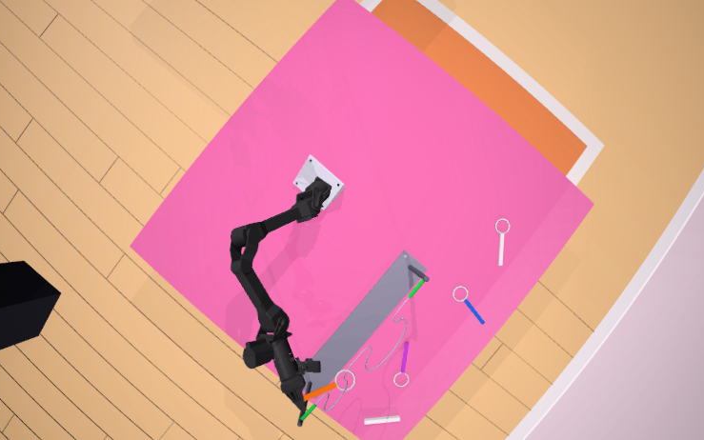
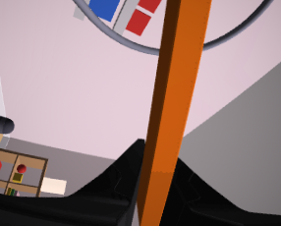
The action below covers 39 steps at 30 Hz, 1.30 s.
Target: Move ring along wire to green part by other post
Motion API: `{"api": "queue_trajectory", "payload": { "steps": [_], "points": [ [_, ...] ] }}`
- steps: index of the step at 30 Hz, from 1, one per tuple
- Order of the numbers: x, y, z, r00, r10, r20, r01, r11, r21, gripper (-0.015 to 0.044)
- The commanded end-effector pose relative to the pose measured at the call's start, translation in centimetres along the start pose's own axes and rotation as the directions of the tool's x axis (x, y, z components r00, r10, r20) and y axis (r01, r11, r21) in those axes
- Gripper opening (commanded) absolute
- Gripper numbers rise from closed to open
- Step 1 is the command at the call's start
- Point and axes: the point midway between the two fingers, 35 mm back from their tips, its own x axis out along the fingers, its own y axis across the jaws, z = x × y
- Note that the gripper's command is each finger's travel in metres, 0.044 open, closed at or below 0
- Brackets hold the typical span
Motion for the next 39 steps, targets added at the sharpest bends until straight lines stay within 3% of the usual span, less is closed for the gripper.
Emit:
{"api": "queue_trajectory", "payload": {
  "steps": [1, 12, 24, 39],
  "points": [
    [0.1, 0.3, 0.1, 1.0, -0.01, 0.006, 0.011, 1.0, -0.018, -0.015],
    [0.0, 2.0, 0.0, 1.0, 0.02, -0.002, -0.02, 0.999, 0.036, -0.015],
    [-0.7, 5.5, 0.4, 0.992, 0.126, -0.014, -0.12, 0.969, 0.218, -0.015],
    [-2.5, 10.3, 2.5, 0.953, 0.302, 0.013, -0.266, 0.82, 0.506, -0.015]
  ]
}}
